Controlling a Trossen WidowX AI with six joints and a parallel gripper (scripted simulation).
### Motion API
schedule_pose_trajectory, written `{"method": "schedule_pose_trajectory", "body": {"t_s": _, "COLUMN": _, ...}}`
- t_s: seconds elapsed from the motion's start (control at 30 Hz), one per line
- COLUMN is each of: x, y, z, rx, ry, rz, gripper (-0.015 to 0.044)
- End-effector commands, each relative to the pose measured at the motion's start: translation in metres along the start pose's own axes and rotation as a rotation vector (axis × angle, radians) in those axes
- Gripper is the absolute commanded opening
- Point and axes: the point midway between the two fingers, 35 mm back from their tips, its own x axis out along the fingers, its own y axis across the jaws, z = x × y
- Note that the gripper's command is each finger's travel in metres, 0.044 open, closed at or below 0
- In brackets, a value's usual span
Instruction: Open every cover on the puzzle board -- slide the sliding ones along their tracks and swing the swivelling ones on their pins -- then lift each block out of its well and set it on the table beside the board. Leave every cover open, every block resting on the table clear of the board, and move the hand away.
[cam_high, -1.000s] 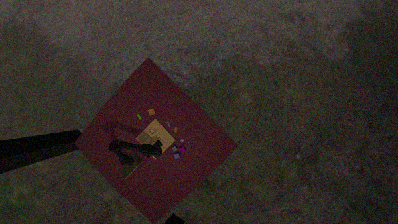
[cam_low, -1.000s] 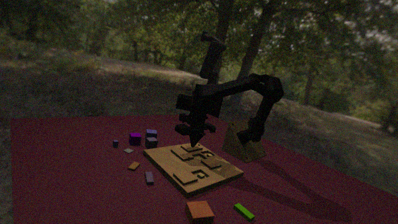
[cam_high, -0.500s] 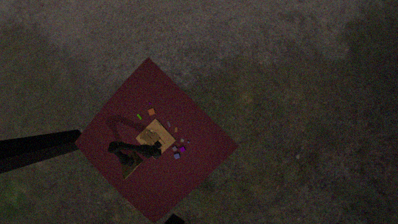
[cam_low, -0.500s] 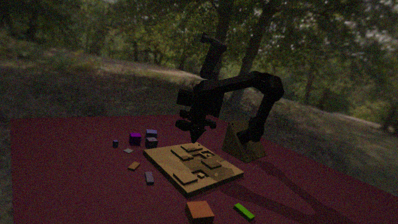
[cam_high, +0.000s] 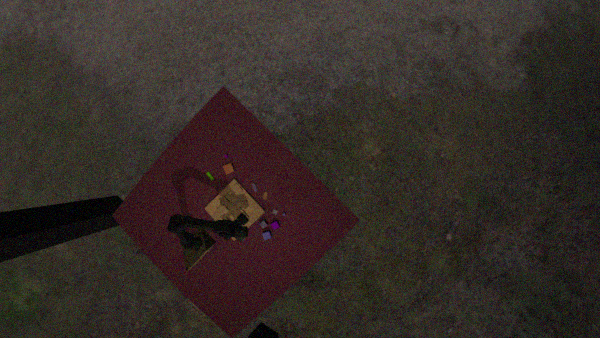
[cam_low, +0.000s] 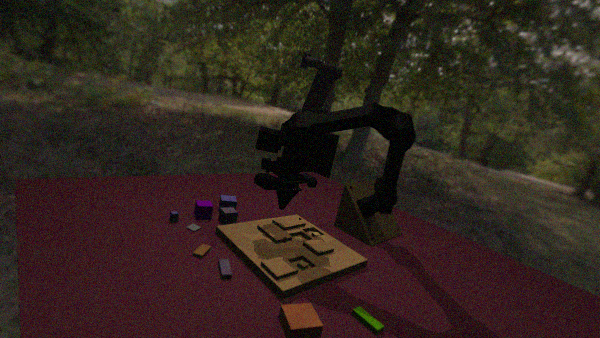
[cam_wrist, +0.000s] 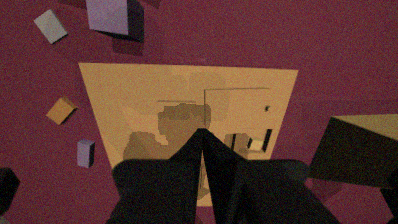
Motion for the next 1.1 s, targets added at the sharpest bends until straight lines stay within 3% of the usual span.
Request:
{"method": "schedule_pose_trajectory", "body": {"t_s": 0.0, "x": 0.001, "y": -0.001, "z": 0.001, "rx": -0.003, "ry": 0.000, "rz": -0.006, "gripper": 0.0000}}
{"method": "schedule_pose_trajectory", "body": {"t_s": 1.07, "x": 0.019, "y": 0.000, "z": 0.002, "rx": -0.003, "ry": 0.000, "rz": -0.005, "gripper": 0.0000}}
